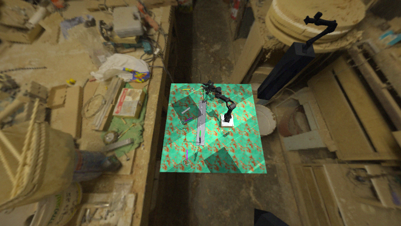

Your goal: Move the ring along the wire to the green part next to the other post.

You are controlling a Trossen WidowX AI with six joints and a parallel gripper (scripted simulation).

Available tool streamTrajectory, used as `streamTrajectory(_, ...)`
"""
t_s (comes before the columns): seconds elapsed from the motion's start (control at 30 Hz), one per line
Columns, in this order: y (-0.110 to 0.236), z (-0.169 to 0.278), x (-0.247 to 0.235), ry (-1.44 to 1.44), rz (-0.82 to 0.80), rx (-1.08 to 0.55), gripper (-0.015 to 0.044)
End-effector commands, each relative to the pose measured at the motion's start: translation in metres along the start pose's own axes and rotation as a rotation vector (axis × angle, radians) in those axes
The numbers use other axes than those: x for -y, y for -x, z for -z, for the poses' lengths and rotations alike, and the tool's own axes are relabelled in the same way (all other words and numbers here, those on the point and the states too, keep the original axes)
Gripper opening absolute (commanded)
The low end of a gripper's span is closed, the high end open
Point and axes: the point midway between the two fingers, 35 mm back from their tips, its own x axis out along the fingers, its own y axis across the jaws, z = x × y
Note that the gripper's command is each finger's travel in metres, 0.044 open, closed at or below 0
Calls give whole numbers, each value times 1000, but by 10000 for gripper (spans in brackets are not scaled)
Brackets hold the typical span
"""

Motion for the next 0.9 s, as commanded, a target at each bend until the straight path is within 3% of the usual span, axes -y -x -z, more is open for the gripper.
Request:
streamTrajectory(0.0,27,25,24,56,26,-63,160)
streamTrajectory(0.27,102,127,41,40,-44,-273,160)
streamTrajectory(0.57,201,217,1,-82,-193,-436,160)
streamTrajectory(0.73,208,221,-4,-94,-205,-443,160)
streamTrajectory(0.87,193,216,-6,-46,-187,-432,160)
